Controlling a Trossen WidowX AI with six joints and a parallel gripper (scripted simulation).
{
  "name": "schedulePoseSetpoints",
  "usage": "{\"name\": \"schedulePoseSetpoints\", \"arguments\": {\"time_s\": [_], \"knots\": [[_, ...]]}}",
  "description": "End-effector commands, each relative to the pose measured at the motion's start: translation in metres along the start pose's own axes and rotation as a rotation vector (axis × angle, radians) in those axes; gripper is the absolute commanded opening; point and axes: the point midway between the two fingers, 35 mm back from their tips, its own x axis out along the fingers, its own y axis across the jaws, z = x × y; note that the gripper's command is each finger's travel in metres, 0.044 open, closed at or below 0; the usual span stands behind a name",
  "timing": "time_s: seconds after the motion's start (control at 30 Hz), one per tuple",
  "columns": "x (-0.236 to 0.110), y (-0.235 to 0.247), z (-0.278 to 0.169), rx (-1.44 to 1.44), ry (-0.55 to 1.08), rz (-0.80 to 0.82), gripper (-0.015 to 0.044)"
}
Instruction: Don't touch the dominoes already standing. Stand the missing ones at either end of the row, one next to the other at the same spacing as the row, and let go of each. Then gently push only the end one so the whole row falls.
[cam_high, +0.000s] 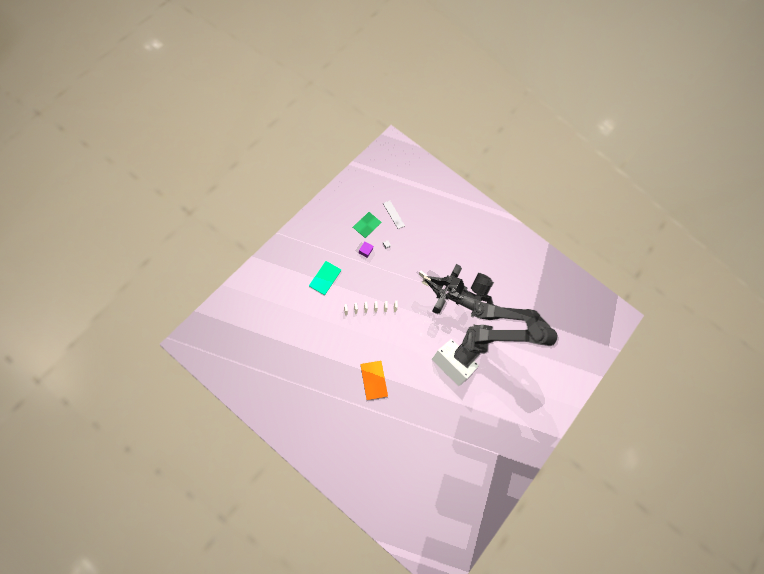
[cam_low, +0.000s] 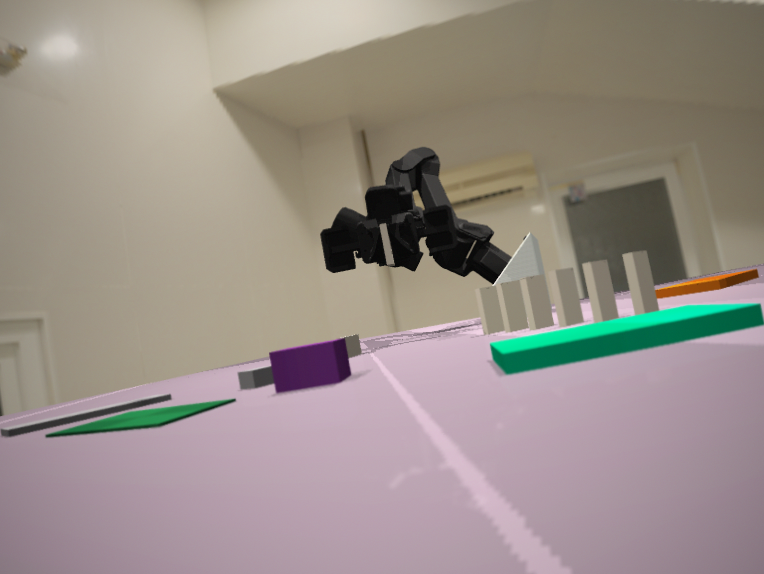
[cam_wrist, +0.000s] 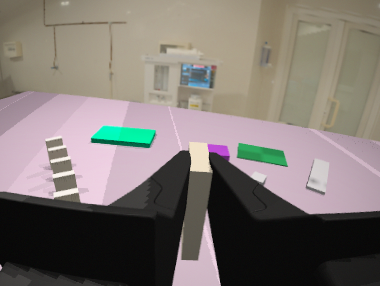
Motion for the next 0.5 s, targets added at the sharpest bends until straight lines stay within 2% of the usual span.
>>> {"name": "schedulePoseSetpoints", "arguments": {"time_s": [0.0,0.47], "knots": [[0.002,-0.001,-0.007,-0.003,0.001,0.006,0.0021],[0.007,-0.003,-0.029,-0.004,0.006,0.010,0.0021]]}}
